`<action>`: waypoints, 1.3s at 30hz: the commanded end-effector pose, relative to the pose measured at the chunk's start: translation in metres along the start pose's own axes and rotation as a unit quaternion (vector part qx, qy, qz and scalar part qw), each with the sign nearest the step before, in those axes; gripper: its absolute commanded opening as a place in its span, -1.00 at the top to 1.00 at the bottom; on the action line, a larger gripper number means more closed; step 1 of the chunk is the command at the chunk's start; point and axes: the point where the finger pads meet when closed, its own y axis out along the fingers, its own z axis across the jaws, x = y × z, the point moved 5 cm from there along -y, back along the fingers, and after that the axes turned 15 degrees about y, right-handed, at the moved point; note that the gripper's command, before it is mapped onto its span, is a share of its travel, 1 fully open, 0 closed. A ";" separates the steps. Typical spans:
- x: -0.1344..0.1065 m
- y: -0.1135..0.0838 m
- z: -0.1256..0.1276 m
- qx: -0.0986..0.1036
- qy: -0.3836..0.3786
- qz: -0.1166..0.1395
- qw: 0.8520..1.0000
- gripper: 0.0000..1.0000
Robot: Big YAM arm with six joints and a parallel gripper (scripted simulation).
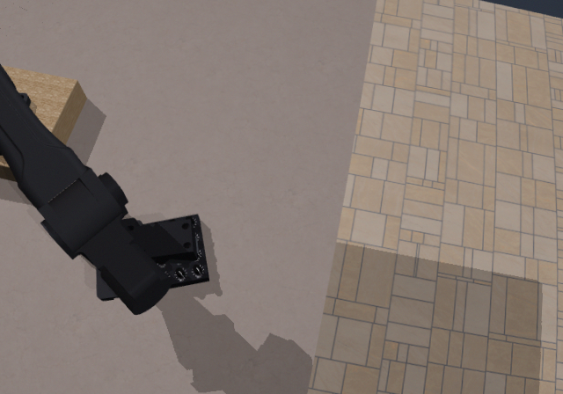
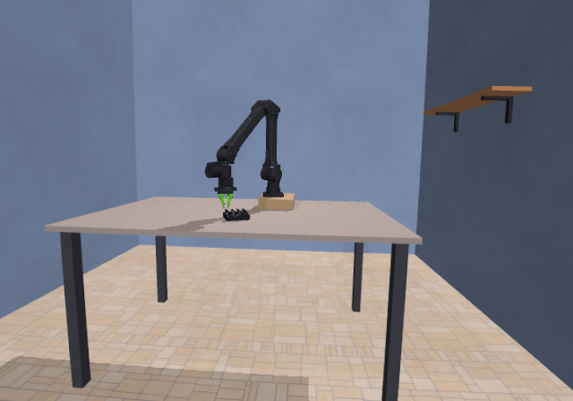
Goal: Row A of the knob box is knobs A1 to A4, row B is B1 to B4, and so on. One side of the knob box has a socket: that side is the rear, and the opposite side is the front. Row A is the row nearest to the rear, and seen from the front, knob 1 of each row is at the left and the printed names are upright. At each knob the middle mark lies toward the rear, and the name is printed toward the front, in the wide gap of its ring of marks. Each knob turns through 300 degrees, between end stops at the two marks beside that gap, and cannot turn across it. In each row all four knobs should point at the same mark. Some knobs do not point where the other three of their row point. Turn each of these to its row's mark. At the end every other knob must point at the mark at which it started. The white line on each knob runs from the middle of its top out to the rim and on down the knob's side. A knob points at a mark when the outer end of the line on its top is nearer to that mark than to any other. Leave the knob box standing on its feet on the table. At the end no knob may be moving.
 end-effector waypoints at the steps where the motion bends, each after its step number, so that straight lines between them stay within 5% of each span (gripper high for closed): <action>1: 0.020 -0.015 -0.018 -0.016 -0.004 -0.025 1.000 0.62; 24: 0.007 0.012 -0.006 -0.004 -0.003 -0.010 1.000 0.62; 39: 0.010 0.006 -0.007 -0.008 -0.003 -0.016 1.000 0.62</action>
